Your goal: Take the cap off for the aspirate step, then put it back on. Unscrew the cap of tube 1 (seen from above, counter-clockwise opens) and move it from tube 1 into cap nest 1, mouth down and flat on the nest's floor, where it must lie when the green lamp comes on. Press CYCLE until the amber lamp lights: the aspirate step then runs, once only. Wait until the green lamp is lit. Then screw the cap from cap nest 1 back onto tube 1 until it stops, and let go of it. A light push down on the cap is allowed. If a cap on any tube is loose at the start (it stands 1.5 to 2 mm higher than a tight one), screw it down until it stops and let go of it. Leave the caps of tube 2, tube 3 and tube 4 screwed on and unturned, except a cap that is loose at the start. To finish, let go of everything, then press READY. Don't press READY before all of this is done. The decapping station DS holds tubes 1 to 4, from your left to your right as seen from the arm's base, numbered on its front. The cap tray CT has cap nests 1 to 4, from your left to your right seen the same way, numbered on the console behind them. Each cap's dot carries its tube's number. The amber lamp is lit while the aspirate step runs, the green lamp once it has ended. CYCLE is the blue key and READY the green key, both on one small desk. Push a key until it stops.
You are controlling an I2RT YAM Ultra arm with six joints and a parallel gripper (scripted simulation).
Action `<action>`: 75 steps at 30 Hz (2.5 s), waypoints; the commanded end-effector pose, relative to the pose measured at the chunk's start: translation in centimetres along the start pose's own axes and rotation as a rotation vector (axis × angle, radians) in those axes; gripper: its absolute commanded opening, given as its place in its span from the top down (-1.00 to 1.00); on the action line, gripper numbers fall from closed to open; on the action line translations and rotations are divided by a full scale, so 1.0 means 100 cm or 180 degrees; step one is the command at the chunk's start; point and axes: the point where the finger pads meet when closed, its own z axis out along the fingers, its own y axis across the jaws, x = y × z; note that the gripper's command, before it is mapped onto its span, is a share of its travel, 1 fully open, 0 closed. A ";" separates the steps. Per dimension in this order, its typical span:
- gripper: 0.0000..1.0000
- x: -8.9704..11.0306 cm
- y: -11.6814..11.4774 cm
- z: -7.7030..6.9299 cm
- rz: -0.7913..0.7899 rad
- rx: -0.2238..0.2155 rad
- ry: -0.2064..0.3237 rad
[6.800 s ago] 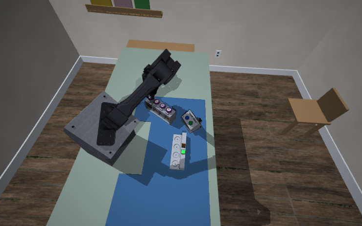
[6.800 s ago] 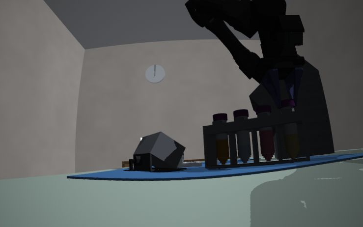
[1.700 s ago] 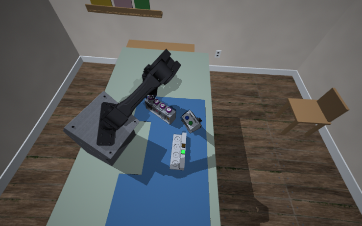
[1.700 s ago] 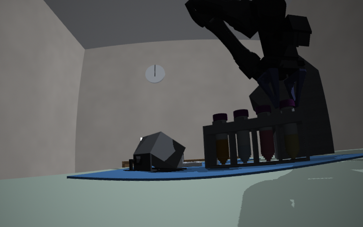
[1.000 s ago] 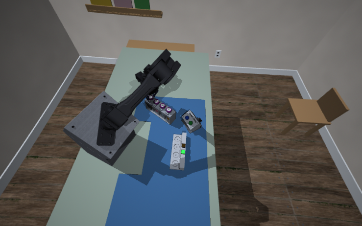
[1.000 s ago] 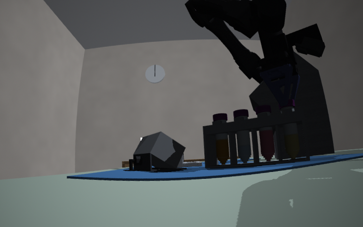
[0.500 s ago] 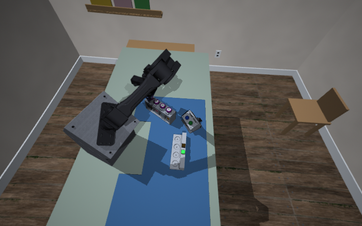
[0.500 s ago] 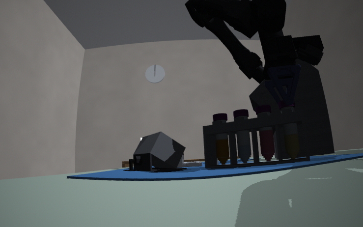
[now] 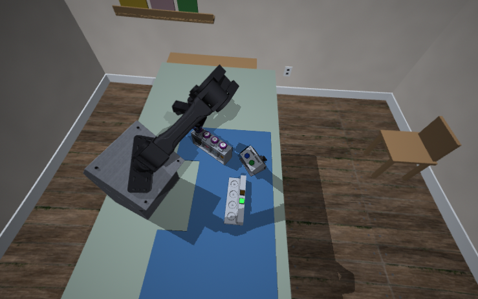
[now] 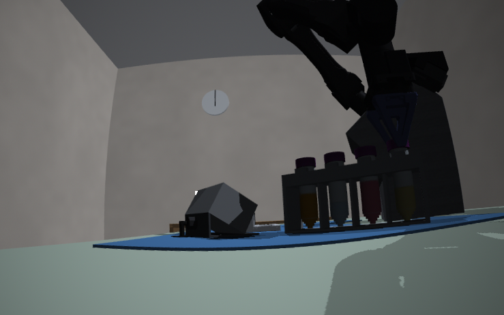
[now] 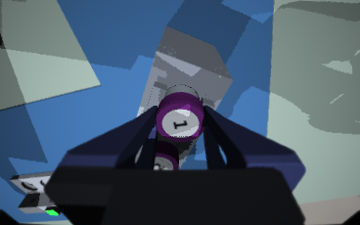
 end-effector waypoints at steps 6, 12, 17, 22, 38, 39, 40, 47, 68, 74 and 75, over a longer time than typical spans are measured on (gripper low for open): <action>1.00 0.001 -0.004 -0.004 0.0152 0.0043 0.0002; 1.00 0.001 -0.004 -0.004 0.1107 0.0044 -0.0004; 1.00 0.001 -0.004 -0.004 0.1903 0.0043 -0.0010; 1.00 0.001 -0.004 -0.004 0.2380 0.0043 -0.0013; 1.00 0.001 -0.004 -0.003 0.4768 0.0038 -0.0030; 1.00 0.001 -0.004 -0.003 0.4768 0.0038 -0.0030; 1.00 0.001 -0.004 -0.003 0.4927 0.0038 -0.0031; 1.00 0.001 -0.004 -0.003 0.6041 0.0034 -0.0039; 1.00 0.001 -0.004 -0.003 0.9065 0.0016 -0.0061; 1.00 0.001 -0.004 -0.003 0.9701 0.0010 -0.0065; 1.00 0.001 -0.004 -0.003 0.9860 0.0009 -0.0067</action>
